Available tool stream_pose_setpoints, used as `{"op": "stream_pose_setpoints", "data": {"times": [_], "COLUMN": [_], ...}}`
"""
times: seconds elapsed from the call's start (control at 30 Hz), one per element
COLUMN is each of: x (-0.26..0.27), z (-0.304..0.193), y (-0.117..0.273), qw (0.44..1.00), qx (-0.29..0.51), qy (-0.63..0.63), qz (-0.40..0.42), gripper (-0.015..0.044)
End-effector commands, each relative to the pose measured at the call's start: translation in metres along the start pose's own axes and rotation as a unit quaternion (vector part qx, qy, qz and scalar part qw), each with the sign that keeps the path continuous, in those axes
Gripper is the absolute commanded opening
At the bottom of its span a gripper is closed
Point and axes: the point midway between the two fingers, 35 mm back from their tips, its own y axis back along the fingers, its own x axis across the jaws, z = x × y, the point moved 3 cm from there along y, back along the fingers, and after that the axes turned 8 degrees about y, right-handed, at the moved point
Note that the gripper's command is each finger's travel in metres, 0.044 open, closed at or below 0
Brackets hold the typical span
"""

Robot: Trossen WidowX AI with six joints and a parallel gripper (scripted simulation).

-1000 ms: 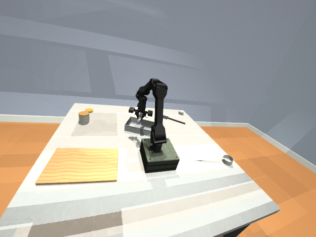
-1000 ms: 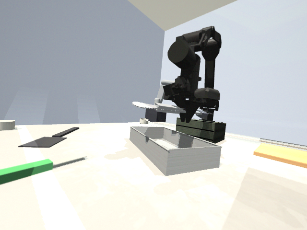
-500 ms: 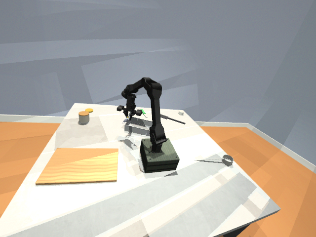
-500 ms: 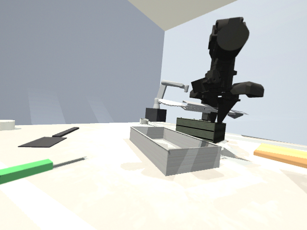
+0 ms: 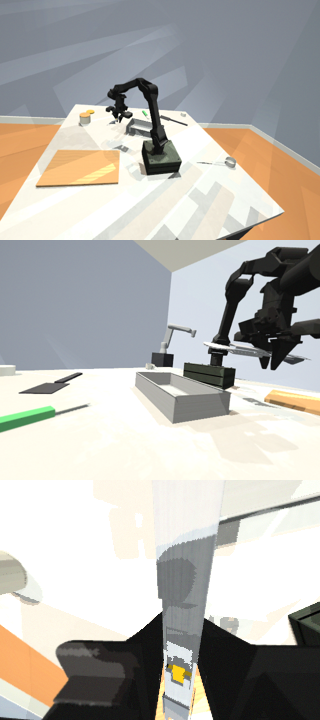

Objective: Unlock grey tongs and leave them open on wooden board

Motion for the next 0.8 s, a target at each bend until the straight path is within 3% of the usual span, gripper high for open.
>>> {"op": "stream_pose_setpoints", "data": {"times": [0.0, 0.4, 0.77], "x": [0.015, 0.036, 0.06], "z": [-0.021, -0.062, -0.13], "y": [0.004, 0.007, 0.009], "qw": [1.0, 0.998, 0.995], "qx": [0.002, 0.005, 0.006], "qy": [-0.022, -0.055, -0.1], "qz": [0.002, 0.002, 0.004], "gripper": [-0.015, -0.015, -0.015]}}
